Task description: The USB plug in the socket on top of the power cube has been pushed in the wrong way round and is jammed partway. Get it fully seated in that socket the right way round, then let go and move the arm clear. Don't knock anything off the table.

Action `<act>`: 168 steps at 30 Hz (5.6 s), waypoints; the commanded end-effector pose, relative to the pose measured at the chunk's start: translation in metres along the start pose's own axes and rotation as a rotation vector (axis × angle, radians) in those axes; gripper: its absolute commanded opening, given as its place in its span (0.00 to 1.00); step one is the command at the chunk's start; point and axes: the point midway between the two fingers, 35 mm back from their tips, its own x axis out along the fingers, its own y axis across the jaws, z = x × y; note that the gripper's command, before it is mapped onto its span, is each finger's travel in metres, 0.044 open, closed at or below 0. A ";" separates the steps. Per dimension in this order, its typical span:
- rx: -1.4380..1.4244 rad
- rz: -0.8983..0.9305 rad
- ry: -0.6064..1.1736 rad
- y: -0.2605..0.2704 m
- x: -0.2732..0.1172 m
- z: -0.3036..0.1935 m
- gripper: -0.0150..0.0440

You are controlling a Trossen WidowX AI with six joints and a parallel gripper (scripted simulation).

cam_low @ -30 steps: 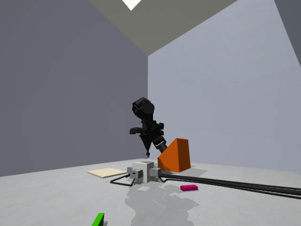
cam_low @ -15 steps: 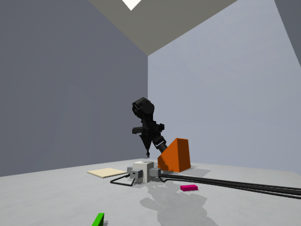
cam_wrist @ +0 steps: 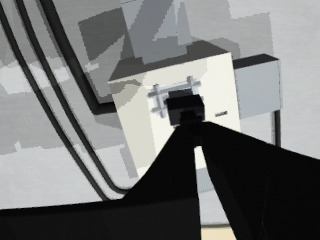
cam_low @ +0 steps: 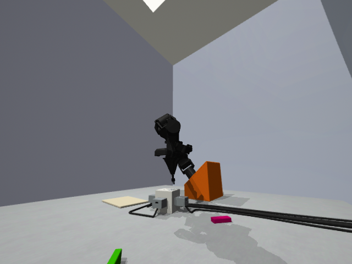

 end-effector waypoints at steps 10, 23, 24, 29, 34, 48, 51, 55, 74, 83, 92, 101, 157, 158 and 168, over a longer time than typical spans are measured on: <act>-0.014 0.000 0.007 0.000 0.002 -0.001 0.25; -0.025 0.000 0.012 0.000 0.004 -0.002 0.25; -0.026 0.000 0.012 0.000 0.004 -0.002 0.25; -0.030 0.000 0.015 0.000 0.004 -0.002 0.25; -0.035 0.000 0.017 0.000 0.005 -0.002 0.25; -0.047 0.000 0.022 0.000 0.007 -0.003 0.25; -0.049 0.000 0.023 0.000 0.007 -0.003 0.25; -0.053 0.000 0.025 0.000 0.007 -0.003 0.25; -0.069 -0.001 0.033 0.000 0.010 -0.004 0.25; -0.077 -0.001 0.036 0.000 0.011 -0.005 0.25; -0.084 -0.001 0.040 0.000 0.012 -0.005 0.25; -0.092 -0.002 0.044 0.000 0.013 -0.006 0.25; -0.098 -0.002 0.047 0.000 0.020 -0.006 0.25; -0.098 -0.002 0.047 0.000 0.020 -0.006 0.25; -0.098 -0.002 0.047 0.000 0.021 -0.006 0.25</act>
